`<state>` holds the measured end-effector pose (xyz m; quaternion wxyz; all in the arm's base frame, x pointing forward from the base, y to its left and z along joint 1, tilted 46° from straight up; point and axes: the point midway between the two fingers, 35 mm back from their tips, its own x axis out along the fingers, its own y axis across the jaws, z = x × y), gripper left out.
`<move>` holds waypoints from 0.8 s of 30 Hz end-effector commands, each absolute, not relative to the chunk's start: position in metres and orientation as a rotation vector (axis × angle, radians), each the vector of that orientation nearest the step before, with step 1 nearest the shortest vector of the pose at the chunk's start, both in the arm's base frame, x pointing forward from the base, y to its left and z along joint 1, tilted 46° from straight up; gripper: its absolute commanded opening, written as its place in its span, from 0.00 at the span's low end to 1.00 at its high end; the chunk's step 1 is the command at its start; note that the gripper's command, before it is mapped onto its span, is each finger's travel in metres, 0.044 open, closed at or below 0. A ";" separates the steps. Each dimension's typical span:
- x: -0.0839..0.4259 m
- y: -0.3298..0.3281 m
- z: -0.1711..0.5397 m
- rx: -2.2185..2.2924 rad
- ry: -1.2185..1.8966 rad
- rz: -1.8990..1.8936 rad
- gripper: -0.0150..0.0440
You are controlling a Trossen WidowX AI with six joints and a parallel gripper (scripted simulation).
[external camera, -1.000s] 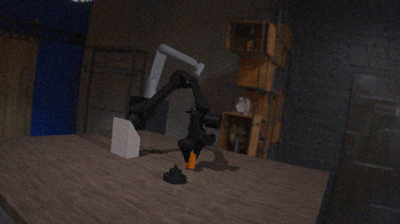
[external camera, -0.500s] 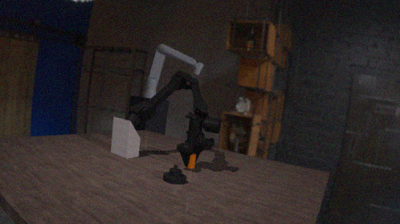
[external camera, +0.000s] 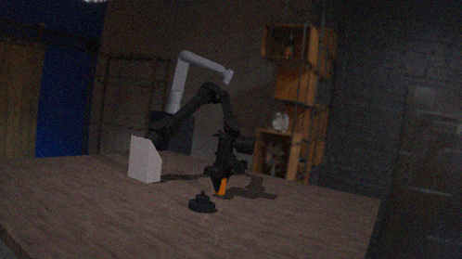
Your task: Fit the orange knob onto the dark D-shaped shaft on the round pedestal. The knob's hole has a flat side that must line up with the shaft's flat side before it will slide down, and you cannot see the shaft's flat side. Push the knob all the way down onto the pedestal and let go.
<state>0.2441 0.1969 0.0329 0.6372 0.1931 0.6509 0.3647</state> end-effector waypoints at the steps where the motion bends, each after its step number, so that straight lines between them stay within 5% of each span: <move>1: 0.254 0.196 0.038 0.486 1.458 0.804 0.25; 24: 0.264 0.110 0.113 0.430 1.486 0.817 0.25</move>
